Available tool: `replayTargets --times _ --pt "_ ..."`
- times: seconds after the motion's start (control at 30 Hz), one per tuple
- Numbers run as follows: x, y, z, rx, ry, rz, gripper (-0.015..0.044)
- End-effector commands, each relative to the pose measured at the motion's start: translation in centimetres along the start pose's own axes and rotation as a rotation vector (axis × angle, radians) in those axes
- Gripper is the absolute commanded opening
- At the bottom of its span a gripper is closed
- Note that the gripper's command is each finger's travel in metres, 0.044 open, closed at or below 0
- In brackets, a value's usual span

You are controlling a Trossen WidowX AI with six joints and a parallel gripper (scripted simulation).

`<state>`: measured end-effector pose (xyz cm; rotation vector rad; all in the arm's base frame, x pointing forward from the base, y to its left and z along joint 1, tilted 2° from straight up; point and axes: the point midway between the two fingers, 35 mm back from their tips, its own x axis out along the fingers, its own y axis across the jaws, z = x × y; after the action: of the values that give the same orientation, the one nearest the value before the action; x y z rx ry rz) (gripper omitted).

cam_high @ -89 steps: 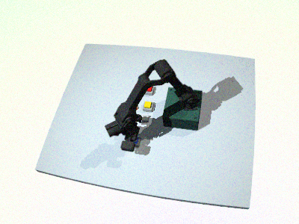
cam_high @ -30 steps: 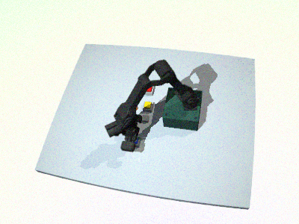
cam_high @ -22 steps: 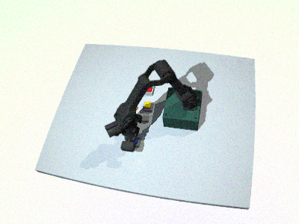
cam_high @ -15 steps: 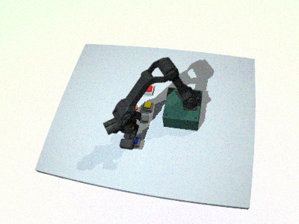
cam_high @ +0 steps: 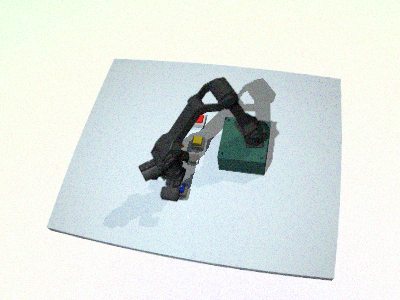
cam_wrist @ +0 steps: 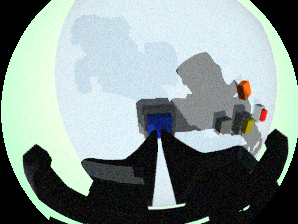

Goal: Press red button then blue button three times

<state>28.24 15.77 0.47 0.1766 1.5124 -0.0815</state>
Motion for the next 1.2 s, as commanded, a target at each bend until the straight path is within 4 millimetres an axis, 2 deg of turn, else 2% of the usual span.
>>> replayTargets --times 0.0,0.27,0.97,1.1,1.17 --pt "1.0 -0.2 -0.1 0.003 0.005 -0.011 0.0020" --pt "2.2 -0.2 -0.2 0.003 0.005 -0.011 0.0020" --pt "2.2 -0.2 -0.2 0.003 0.005 -0.011 0.0020" --pt "-1.0 -0.2 -0.1 0.003 0.005 -0.010 0.0020" --pt "-1.3 -0.2 -0.1 0.003 0.005 -0.011 0.0020"
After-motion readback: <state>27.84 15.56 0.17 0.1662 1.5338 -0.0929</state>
